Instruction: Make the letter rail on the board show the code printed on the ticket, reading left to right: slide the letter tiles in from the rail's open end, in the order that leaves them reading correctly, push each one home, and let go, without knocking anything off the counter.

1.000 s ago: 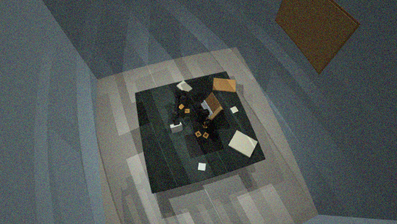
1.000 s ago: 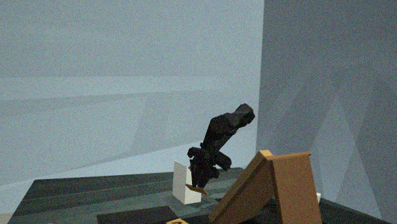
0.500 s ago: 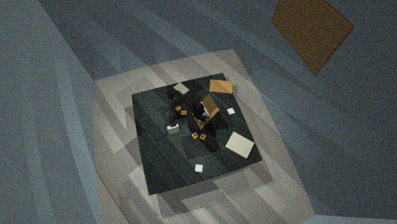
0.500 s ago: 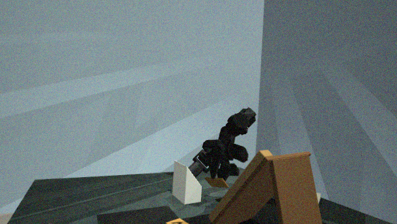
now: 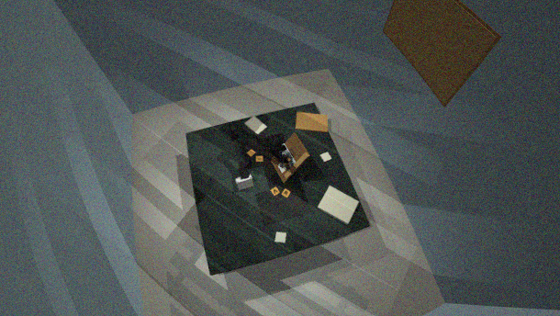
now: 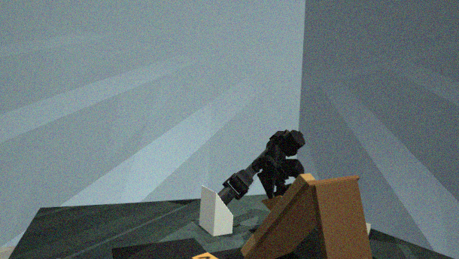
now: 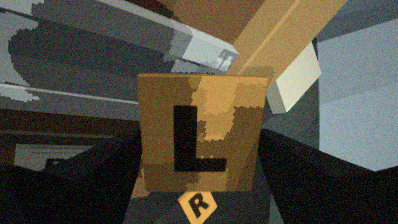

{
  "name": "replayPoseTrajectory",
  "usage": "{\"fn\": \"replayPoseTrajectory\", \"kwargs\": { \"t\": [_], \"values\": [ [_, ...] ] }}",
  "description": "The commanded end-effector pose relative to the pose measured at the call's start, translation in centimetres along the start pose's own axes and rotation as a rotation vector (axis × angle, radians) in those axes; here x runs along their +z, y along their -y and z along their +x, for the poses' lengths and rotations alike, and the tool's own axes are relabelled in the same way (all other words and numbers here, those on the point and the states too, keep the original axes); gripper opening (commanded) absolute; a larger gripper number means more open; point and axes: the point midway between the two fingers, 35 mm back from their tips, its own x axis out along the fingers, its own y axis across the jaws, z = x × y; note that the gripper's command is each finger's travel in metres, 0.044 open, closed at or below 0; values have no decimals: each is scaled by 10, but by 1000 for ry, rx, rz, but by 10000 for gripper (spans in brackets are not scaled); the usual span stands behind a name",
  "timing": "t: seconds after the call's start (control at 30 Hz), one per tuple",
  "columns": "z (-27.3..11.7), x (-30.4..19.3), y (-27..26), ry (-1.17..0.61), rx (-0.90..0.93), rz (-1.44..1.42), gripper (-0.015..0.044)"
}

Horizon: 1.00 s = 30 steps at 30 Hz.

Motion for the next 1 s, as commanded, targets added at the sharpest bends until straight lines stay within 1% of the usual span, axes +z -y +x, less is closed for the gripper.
{"fn": "replayPoseTrajectory", "kwargs": {
  "t": [0.0,0.17,0.43,0.97],
  "values": [
    [-11,14,-13,62,4,41,0],
    [-25,28,-30,134,20,87,0],
    [-47,48,-70,244,96,158,0],
    [-95,62,-150,374,336,355,0]
  ]
}}
